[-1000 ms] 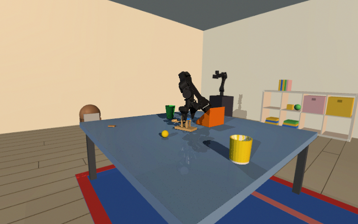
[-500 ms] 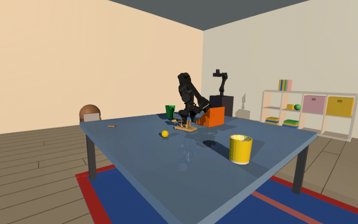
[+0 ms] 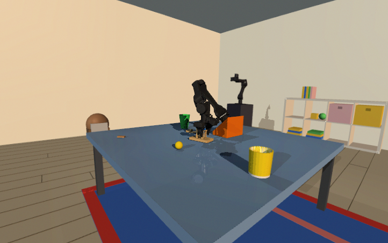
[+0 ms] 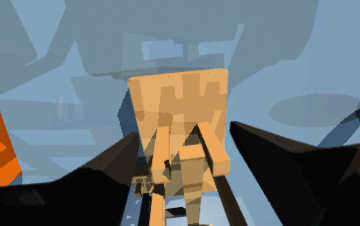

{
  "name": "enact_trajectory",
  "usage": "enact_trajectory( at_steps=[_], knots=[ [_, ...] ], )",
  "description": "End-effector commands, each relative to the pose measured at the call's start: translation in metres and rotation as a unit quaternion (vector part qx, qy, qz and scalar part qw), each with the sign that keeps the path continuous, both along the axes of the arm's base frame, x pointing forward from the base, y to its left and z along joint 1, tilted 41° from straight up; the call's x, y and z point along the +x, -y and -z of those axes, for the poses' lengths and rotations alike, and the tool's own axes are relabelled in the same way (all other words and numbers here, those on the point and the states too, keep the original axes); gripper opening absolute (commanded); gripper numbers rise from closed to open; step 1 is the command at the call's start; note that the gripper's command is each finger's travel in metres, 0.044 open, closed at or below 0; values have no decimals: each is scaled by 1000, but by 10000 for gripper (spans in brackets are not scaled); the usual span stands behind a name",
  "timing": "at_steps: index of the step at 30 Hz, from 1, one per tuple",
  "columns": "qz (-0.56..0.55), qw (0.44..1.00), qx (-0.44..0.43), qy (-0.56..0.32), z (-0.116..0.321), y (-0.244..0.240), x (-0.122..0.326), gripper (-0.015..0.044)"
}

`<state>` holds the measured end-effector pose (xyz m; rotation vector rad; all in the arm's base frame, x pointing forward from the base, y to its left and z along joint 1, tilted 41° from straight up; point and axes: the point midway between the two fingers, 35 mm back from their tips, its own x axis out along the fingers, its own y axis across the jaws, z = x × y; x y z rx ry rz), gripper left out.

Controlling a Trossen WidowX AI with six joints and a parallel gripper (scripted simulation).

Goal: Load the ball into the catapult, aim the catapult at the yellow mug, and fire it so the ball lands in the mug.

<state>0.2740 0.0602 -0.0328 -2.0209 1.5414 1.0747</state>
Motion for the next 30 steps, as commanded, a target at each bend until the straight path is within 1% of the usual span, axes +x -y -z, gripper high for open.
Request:
enact_trajectory(
  at_steps=[1,6,12,14,16,18,22,30],
  knots=[
    [1,1000,0,0,-1,0,0,282],
    [1,1000,0,0,-1,0,0,151],
    [1,1000,0,0,-1,0,0,111],
    [0,1000,1,0,-8,-8,-1,59],
    [0,1000,1,-1,-29,-26,-4,6],
    [0,1000,1,-2,-38,-33,-6,0],
    [8,1000,3,5,-35,-38,-4,0],
    [103,991,26,86,3,-106,3,0]
  ],
)
